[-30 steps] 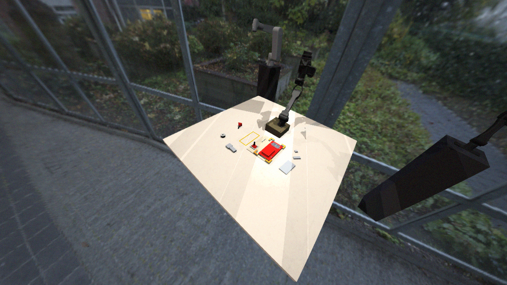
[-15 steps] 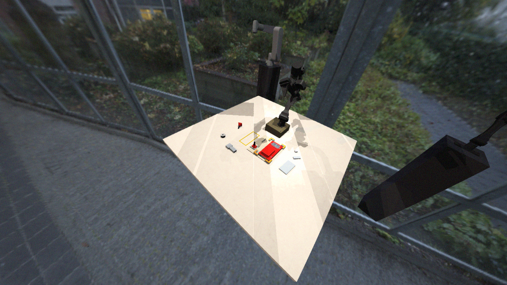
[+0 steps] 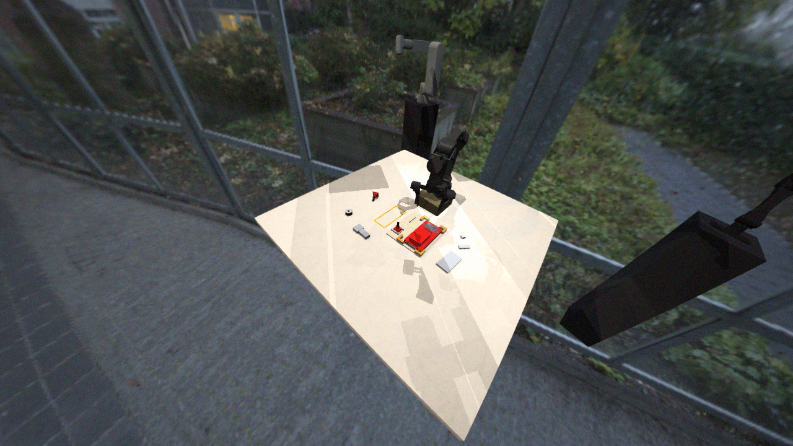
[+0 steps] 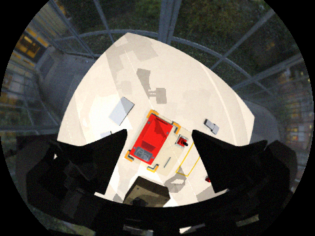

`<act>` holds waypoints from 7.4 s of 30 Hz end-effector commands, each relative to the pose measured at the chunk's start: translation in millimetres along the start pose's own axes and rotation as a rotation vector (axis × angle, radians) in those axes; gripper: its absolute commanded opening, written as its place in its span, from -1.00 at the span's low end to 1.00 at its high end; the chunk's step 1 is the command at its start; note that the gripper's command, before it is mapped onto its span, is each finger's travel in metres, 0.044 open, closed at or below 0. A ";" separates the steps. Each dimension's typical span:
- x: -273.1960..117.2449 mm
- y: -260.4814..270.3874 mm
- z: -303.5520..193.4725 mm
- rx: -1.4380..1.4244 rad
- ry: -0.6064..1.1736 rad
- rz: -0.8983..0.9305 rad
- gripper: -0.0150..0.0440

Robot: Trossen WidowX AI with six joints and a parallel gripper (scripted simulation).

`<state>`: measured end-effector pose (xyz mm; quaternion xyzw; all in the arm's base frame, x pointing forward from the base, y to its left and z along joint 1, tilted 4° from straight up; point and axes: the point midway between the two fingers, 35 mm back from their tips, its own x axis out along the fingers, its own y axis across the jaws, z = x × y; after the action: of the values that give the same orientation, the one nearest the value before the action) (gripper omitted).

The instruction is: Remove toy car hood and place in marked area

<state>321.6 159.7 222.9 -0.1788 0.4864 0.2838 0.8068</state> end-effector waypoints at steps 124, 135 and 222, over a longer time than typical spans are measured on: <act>183.2 4.4 -96.9 0.503 0.424 -0.044 1.00; 182.1 5.1 -95.9 0.500 0.422 -0.037 0.60; 100.8 -110.2 -125.4 0.499 0.426 -0.053 -0.49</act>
<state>343.5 43.7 77.7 -0.0425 0.6924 0.0896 0.7146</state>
